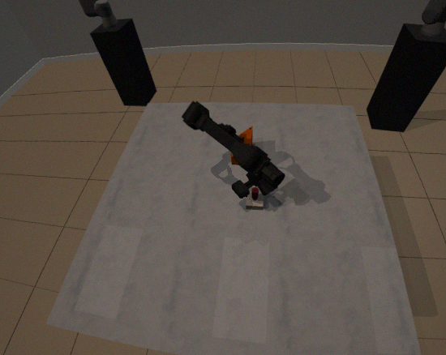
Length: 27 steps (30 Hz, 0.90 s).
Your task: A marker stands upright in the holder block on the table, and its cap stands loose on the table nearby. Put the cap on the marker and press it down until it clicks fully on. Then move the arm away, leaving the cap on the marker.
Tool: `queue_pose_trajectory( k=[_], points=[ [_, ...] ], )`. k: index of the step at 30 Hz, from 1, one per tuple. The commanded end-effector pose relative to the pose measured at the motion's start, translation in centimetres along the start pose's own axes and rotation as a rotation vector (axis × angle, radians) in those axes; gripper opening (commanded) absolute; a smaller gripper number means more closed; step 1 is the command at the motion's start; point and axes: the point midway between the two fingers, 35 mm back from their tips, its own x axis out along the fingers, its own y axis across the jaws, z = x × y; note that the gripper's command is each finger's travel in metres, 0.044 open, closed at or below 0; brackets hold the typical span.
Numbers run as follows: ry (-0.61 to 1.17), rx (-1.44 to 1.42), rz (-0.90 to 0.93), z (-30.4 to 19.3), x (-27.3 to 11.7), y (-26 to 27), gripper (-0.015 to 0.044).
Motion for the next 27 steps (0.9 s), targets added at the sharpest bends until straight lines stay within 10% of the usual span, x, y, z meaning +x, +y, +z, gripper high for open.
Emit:
queue_pose_trajectory(
  k=[1, 5, 22, 27],
  points=[
    [-0.035, 0.01, 0.0, 0.12, -4.43, 0.01, 0.044],
    [-0.035, 0.009, -0.001, 0.07, -4.67, 0.01, 0.044],
    [-0.036, 0.729, 0.007, 0.11, -3.78, 0.02, 0.0],
    [-0.036, 0.729, 0.007, 0.11, -3.78, 0.02, 0.0]
  ],
)
